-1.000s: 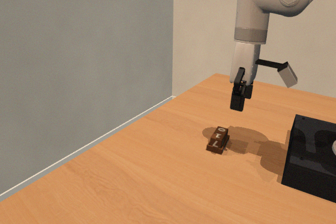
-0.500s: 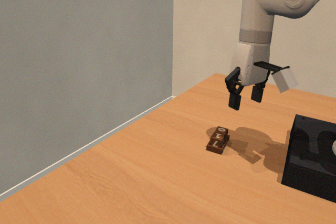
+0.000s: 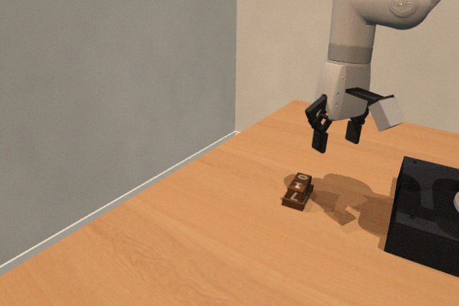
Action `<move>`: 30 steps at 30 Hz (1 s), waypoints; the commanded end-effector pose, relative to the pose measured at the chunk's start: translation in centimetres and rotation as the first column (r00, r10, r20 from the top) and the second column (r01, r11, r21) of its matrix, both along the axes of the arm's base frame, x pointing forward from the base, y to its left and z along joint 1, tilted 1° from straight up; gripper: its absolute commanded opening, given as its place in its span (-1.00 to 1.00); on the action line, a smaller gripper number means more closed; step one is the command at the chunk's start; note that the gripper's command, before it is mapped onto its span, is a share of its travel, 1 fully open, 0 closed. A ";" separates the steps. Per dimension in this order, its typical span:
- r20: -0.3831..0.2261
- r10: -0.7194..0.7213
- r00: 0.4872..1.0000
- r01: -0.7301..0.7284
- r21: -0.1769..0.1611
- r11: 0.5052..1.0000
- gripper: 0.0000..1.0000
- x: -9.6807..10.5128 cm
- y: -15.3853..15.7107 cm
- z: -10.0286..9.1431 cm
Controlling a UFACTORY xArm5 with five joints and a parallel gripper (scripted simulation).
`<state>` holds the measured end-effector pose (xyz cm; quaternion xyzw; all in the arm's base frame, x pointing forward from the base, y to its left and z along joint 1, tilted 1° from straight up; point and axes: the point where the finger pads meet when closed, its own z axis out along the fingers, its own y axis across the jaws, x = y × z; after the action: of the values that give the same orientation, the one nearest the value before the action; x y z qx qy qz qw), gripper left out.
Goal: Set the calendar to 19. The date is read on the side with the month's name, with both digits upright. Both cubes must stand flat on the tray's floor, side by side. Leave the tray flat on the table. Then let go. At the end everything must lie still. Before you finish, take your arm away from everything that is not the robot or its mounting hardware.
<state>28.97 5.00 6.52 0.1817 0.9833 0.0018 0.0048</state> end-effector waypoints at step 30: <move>0.002 0.000 1.000 0.000 0.000 1.000 1.00 0.1 0.0 -5.2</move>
<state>28.98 5.03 1.25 0.1818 0.9833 0.0016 0.0045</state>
